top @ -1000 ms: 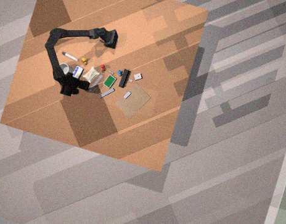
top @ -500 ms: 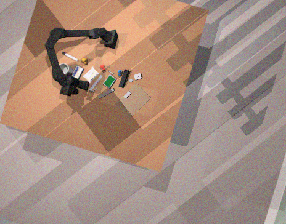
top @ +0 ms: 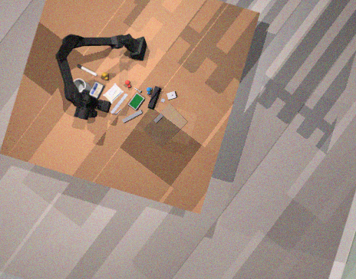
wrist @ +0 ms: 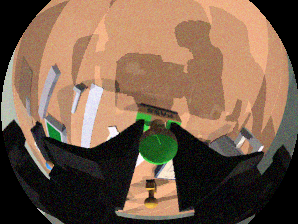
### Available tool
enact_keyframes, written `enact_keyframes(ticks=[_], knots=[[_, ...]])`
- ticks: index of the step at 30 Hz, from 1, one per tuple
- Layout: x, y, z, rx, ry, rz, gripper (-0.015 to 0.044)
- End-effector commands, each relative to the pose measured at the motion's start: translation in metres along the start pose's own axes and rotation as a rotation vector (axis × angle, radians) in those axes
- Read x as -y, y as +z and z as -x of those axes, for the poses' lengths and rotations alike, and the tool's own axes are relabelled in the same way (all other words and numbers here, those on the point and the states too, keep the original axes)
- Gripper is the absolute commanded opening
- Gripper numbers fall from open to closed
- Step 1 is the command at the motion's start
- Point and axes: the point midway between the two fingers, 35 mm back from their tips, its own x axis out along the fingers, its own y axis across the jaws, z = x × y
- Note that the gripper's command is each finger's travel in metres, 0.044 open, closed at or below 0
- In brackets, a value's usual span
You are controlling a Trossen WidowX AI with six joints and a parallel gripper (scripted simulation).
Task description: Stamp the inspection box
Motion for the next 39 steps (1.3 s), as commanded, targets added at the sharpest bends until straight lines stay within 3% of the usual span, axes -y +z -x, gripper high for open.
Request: enact_keyframes(ticks=[1,39], knots=[[-0.001,0.000,0.003,0.000,0.006,-0.002,0.0000],[-0.002,0.001,0.021,0.000,0.009,-0.002,0.0000]])
